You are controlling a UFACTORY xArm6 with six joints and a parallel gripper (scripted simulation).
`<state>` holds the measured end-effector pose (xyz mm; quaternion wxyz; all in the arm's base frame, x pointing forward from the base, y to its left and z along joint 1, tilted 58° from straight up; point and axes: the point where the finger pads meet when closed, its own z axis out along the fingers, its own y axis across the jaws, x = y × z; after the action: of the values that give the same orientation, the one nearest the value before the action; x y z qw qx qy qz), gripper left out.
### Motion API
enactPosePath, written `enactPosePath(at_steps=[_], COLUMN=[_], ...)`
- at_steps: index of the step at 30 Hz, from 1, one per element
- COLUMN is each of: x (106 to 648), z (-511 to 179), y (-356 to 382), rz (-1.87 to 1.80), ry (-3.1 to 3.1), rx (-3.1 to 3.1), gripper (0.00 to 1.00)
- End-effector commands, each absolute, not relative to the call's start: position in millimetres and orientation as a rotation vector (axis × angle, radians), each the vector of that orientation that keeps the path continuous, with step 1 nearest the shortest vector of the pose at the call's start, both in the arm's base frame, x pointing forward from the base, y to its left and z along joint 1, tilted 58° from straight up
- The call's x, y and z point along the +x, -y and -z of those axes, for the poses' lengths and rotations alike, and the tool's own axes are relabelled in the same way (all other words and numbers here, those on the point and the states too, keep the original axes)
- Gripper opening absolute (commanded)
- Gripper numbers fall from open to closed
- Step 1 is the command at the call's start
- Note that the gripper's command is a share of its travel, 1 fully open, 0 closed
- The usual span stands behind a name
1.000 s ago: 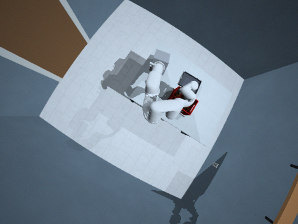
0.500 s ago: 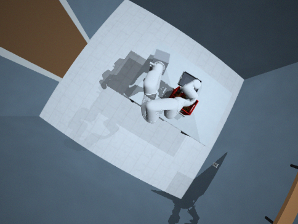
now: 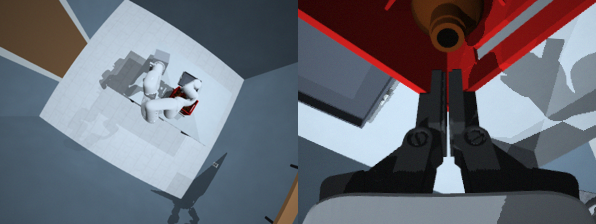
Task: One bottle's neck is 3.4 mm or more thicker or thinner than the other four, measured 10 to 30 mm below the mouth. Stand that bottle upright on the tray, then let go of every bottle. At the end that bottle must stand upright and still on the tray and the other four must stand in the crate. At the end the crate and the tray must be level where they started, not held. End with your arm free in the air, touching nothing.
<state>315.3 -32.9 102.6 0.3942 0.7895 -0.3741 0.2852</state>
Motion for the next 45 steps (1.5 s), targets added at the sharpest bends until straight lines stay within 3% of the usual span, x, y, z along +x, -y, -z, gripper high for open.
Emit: enactPosePath(at_steps=[1,25,36,45], x=[316,317,399,401], z=[-103,-103,-120,-120], y=[32,32,27,27], rz=[-0.726,-0.726,-0.726,-0.726], ry=[0.95,0.95,0.949,0.949], rx=[2.004,2.004,2.005,2.005], gripper=[0.0,0.0,0.0,0.0])
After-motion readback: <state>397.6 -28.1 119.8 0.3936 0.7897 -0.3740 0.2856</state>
